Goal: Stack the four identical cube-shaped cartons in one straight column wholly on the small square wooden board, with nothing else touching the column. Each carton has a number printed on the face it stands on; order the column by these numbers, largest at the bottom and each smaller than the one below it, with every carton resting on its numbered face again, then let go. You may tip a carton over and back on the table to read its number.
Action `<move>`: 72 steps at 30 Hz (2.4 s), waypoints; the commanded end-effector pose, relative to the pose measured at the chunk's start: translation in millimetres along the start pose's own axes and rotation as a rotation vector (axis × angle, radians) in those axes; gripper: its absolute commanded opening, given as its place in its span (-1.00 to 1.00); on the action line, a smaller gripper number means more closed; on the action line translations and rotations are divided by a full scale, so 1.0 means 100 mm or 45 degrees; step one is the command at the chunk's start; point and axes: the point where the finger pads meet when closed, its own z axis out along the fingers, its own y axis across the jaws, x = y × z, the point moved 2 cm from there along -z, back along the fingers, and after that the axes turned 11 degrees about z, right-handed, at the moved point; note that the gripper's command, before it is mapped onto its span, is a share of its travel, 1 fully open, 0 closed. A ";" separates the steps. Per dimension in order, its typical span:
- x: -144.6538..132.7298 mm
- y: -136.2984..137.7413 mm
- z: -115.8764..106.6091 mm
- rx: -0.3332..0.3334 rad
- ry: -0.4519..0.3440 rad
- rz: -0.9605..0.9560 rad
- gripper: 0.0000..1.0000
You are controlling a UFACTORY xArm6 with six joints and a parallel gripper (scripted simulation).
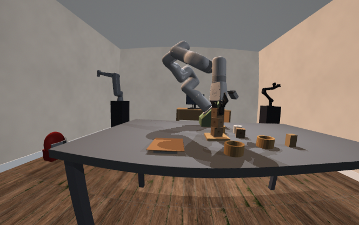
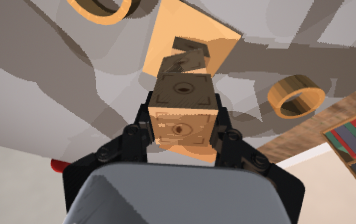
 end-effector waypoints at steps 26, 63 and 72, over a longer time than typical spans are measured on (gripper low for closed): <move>0.00 0.01 -0.01 -0.004 0.001 0.001 1.00; 0.01 -0.01 -0.63 -0.004 0.004 -0.001 1.00; 0.01 -0.01 -0.63 -0.004 0.004 -0.001 1.00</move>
